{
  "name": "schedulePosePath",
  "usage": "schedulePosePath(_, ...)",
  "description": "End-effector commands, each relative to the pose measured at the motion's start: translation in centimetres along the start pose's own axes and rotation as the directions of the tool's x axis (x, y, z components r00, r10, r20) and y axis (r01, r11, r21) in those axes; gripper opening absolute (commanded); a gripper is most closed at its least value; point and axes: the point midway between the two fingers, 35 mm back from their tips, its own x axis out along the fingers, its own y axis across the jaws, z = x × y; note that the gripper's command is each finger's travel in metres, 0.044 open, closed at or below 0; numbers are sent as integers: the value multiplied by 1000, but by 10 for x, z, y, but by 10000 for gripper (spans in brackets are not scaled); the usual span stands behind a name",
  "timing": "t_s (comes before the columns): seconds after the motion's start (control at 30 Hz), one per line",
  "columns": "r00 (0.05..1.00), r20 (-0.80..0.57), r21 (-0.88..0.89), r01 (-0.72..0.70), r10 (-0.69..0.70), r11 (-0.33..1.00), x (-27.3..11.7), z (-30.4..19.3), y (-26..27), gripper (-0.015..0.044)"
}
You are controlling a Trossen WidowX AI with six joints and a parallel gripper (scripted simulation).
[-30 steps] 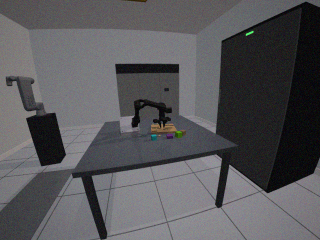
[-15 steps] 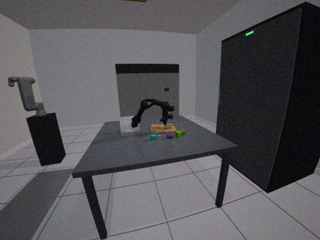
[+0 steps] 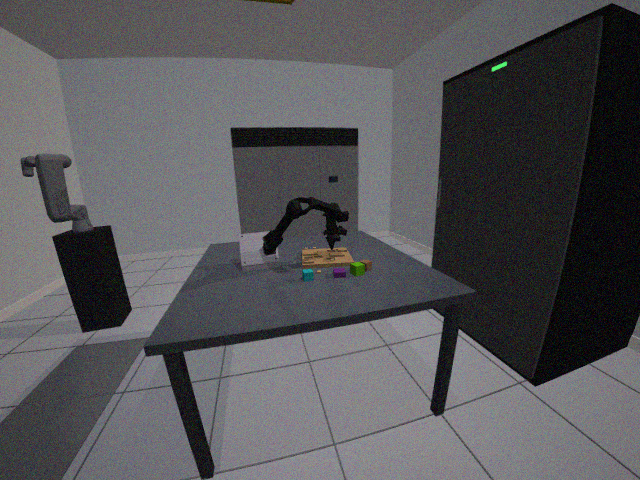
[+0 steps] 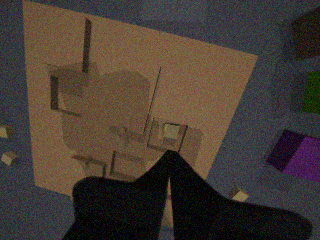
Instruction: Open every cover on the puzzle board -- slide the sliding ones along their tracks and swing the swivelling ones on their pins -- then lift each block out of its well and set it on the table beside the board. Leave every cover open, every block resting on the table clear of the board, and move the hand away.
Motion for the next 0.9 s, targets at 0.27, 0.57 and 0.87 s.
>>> schedulePosePath(0.27,1000,-5,-10,9,-9,1000,47,0,-1,0)
schedulePosePath(0.57,1000,-5,-10,9,-9,1000,52,1,-2,0)
schedulePosePath(0.87,1000,-5,-10,10,-10,1000,59,1,-2,0)
